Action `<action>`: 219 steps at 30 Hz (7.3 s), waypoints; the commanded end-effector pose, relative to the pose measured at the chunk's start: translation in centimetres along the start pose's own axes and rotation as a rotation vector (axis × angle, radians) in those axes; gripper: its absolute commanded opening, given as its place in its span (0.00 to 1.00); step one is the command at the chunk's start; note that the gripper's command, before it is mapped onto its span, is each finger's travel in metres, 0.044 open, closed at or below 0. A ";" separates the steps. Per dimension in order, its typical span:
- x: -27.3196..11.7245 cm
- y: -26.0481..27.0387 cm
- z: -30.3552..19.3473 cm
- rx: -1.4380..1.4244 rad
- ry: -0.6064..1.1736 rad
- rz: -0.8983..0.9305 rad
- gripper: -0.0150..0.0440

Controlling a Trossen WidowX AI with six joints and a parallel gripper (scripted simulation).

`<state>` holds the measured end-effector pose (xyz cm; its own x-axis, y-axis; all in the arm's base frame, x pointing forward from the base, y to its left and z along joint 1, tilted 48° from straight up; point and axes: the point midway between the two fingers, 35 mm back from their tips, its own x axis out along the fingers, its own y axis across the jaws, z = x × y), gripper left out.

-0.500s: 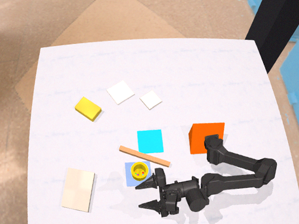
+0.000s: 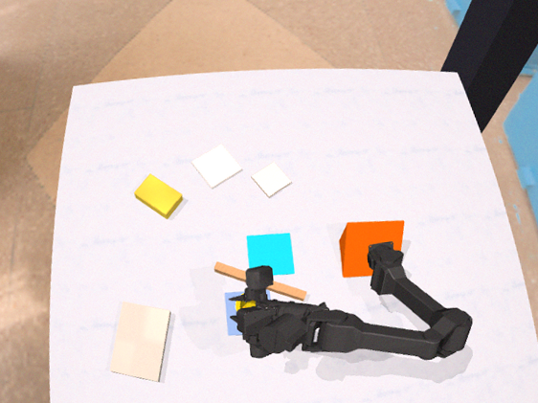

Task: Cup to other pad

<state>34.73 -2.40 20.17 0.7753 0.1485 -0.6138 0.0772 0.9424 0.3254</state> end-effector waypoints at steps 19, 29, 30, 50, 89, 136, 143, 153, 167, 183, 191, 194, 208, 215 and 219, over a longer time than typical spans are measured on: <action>0.3 -2.6 -7.5 1.157 0.992 0.006 0.54; 0.5 -2.5 -7.7 1.157 0.991 0.006 0.54; 0.6 -2.4 -7.8 1.157 0.991 0.006 0.54; 2.6 -0.9 -9.8 1.157 0.990 0.005 0.54; 4.1 0.4 -11.5 1.150 0.994 0.008 0.32; 1.1 -2.3 -9.0 1.164 0.995 0.005 0.25; 1.1 -4.0 -10.1 1.160 0.992 0.005 0.25; 1.2 -6.5 -11.5 1.158 0.991 0.004 0.25; 1.2 -10.0 -13.6 1.157 0.990 0.003 0.25; 1.3 -13.8 -16.2 1.156 0.990 0.001 0.25; 1.3 -15.4 -17.5 1.156 0.990 0.001 0.25; 1.4 -15.3 -17.6 1.156 0.990 0.001 0.25; 2.5 -14.5 -18.7 1.156 0.989 0.001 0.25; 3.1 -14.1 -19.3 1.156 0.989 0.001 0.25; 3.4 -13.8 -19.6 1.156 0.989 0.001 0.25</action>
<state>24.07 -9.47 -0.15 0.0928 0.7229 -0.6847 0.8698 0.2759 0.4091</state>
